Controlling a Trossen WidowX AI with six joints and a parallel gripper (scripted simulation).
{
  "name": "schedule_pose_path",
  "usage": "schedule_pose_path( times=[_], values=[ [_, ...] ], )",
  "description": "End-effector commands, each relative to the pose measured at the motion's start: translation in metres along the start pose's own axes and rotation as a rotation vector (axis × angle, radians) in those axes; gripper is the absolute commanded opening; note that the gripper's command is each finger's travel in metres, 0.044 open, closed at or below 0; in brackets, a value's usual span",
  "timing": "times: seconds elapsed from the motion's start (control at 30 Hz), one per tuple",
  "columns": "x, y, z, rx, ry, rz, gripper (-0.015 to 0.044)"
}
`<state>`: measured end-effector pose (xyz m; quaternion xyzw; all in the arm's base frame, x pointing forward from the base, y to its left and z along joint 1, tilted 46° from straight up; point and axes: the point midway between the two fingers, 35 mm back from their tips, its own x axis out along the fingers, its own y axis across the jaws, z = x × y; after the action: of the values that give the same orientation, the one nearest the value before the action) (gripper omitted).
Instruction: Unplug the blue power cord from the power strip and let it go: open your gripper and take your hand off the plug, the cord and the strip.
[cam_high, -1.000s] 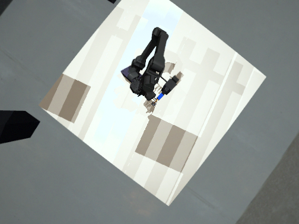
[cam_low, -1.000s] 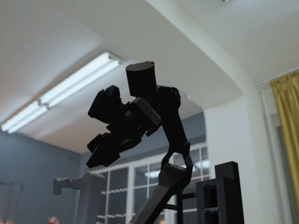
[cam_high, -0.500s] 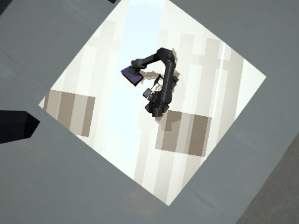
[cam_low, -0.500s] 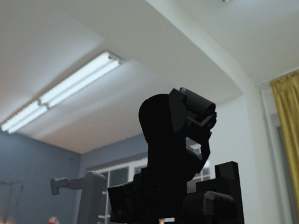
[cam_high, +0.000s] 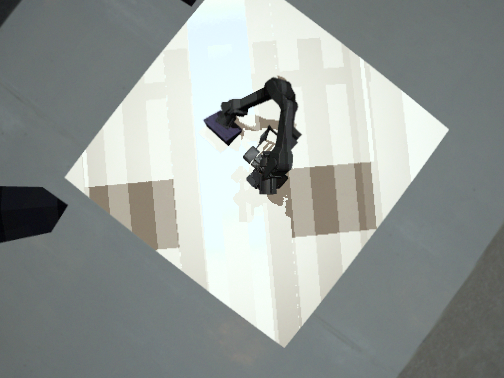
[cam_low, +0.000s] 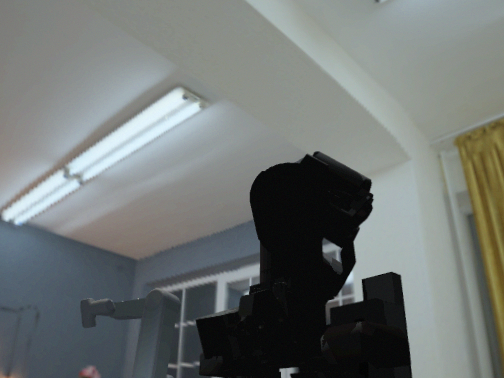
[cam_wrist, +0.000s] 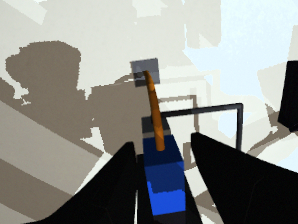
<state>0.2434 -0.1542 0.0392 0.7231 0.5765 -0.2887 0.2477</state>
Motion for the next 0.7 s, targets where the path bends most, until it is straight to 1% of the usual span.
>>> schedule_pose_path(
  times=[0.0,0.37,0.67],
  values=[
    [-0.001,0.0,-0.008,0.001,-0.001,0.004,0.016],
    [-0.001,0.0,-0.025,0.002,0.001,0.004,0.016],
    [0.004,0.0,-0.026,0.001,0.001,0.004,0.016]
  ],
)
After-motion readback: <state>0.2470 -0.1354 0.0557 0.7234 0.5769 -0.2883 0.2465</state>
